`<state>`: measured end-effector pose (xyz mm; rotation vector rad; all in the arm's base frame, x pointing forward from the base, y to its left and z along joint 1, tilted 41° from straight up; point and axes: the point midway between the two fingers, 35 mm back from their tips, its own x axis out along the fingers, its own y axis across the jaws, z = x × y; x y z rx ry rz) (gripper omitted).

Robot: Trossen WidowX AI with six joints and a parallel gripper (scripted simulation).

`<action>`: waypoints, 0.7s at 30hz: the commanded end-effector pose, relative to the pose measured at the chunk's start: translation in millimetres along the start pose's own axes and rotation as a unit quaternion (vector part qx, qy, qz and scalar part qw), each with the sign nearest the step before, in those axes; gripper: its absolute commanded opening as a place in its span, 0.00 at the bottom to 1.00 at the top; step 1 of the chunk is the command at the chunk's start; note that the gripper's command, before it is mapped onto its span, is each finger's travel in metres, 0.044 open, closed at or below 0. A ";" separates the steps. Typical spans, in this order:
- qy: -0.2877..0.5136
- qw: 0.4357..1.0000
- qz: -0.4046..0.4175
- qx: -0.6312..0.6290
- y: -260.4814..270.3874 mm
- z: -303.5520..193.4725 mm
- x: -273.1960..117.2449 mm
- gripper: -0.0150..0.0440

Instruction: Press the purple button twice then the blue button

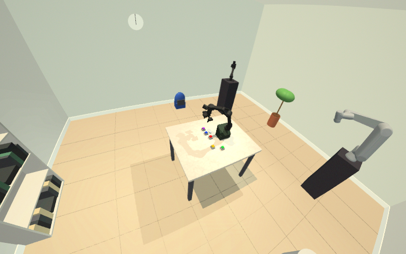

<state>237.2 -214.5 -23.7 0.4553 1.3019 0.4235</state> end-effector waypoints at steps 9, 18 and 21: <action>0.075 0.995 0.051 0.041 -30.0 -15.6 78.7 0.93; 0.075 0.995 0.052 0.040 -22.5 -24.4 139.7 0.53; 0.075 0.995 0.052 0.040 -22.5 -24.4 139.7 0.40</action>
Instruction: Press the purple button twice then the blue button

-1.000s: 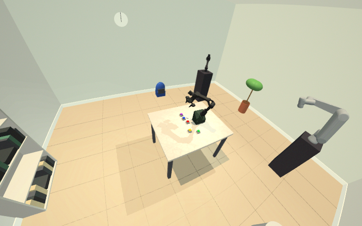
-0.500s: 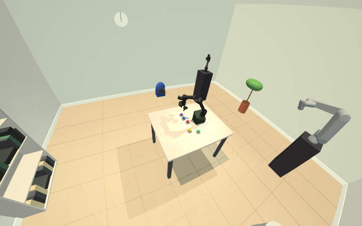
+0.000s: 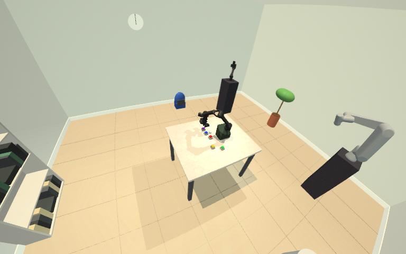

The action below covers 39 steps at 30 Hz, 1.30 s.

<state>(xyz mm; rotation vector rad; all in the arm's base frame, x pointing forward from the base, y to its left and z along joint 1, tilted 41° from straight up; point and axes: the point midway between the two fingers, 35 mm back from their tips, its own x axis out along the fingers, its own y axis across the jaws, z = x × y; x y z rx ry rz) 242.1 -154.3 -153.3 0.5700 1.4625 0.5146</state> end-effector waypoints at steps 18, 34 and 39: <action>-0.009 1.000 -0.003 0.001 -2.2 2.7 7.3 0.29; -0.009 1.000 -0.003 0.001 -1.8 3.0 32.6 0.29; -0.009 1.000 -0.003 0.001 -1.8 3.0 33.6 0.29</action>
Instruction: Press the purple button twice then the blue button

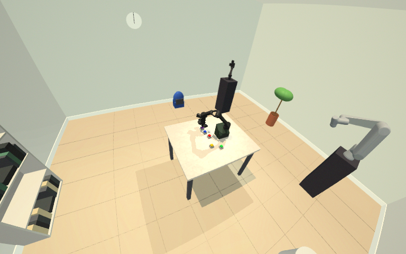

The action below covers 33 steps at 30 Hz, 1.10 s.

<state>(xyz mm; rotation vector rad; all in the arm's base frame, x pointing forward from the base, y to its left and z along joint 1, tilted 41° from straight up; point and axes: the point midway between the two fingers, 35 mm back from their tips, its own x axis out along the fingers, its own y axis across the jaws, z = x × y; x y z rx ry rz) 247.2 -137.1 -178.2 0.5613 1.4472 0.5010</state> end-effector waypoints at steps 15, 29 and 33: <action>0.000 1.000 0.004 0.003 1.0 -0.8 3.2 0.29; 0.000 1.000 0.003 0.003 0.3 -0.8 -27.9 0.29; 0.000 1.000 0.003 0.003 0.3 -0.6 -21.5 0.29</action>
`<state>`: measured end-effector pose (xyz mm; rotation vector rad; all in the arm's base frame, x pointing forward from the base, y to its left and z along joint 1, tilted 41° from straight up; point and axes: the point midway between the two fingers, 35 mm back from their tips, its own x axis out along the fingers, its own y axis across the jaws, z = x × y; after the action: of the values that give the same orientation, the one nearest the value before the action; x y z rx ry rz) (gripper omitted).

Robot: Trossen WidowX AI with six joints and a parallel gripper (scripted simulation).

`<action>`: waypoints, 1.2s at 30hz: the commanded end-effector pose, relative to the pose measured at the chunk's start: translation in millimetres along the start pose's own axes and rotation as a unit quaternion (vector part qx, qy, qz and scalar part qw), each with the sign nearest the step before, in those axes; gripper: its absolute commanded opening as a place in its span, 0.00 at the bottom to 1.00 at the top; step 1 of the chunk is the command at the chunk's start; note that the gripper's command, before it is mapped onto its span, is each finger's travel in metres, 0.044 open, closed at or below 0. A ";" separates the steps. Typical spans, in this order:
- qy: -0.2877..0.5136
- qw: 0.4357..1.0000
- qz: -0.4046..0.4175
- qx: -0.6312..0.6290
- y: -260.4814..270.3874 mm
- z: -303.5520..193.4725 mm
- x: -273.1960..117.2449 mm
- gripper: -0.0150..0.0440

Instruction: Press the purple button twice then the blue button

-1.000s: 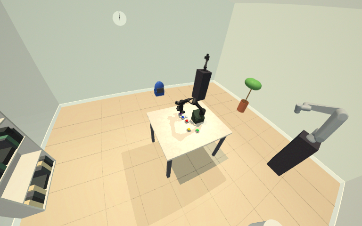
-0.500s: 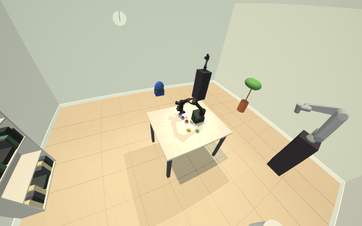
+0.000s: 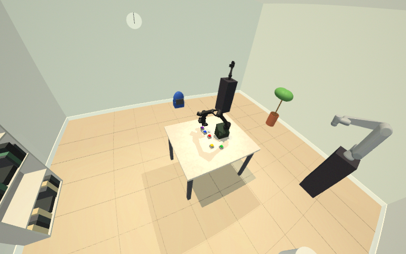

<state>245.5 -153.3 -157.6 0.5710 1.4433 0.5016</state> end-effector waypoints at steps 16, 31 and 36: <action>0.002 1.000 0.000 0.000 0.3 -1.0 29.2 0.29; 0.002 1.000 0.000 0.000 0.3 -1.0 29.4 0.29; 0.002 1.000 0.000 0.000 0.3 -1.0 29.4 0.29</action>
<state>246.8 -135.6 -179.8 0.5635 1.4470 0.5022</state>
